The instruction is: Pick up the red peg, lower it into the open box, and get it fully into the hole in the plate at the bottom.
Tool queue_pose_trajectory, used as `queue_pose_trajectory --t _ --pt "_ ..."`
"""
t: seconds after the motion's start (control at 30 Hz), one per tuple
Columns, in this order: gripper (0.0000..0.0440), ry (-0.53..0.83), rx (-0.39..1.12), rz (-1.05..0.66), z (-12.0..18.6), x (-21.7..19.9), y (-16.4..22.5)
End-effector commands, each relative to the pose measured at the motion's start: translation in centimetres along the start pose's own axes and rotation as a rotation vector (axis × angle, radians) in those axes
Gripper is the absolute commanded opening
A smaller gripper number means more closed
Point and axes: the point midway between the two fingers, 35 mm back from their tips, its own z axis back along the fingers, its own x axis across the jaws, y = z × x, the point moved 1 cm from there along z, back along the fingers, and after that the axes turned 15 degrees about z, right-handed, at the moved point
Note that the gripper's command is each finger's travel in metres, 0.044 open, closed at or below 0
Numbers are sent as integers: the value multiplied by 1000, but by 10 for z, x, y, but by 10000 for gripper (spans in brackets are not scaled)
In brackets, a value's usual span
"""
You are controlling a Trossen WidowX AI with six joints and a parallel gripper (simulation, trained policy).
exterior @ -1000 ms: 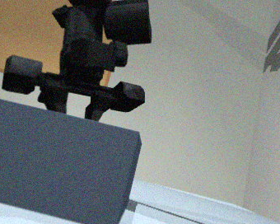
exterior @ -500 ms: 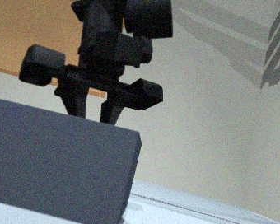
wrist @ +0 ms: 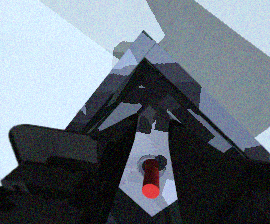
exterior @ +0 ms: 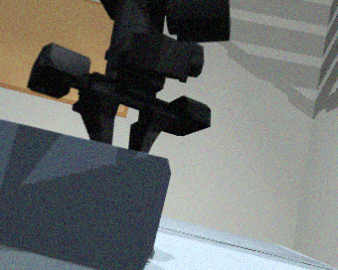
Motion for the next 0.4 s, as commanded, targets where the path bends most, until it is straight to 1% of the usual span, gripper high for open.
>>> queue_pose_trajectory --t 0.0,0.37 --pt "128 -1 7 5 0 -2 -5" --pt "132 25 21 0 -2 -19 -22"
